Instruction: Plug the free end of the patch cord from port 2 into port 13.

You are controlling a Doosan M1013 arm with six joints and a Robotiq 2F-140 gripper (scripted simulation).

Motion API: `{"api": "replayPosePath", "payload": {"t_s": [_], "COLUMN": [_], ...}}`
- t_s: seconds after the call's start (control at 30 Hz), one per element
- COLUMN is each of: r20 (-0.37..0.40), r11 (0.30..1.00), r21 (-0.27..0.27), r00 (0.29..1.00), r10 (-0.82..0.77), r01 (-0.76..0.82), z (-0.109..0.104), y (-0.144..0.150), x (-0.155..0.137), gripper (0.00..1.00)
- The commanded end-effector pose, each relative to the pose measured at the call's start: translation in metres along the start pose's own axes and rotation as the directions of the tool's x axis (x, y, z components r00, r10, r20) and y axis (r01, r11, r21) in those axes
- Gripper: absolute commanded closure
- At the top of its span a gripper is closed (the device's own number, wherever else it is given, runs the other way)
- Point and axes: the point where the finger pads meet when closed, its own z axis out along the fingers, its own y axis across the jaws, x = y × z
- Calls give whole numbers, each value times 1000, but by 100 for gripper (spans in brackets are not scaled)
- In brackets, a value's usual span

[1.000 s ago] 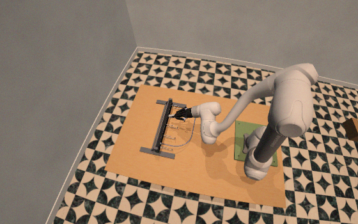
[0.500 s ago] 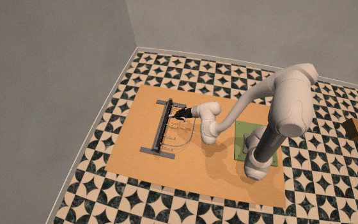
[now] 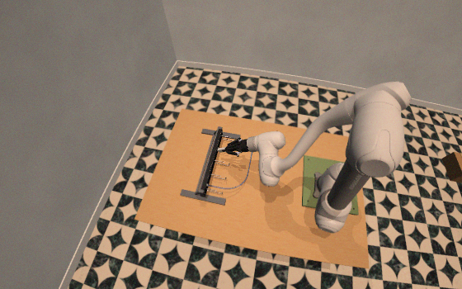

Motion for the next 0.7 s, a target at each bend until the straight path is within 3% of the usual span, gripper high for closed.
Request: {"api": "replayPosePath", "payload": {"t_s": [0.0,0.33,0.47,0.63,0.67], "r20": [0,0,0,0,0], "r11": [1000,1000,1000,1000,1000], "r21": [0,0,0,0,0], "r00": [1000,1000,1000,1000,1000], "r10": [0,0,0,0,0], "r01": [0,0,0,0,0], "z": [0,-6,-27,-70,-70], "y": [0,0,0,0,0], "x": [0,0,0,0,0], "gripper": [100,100,100,100,100]}}
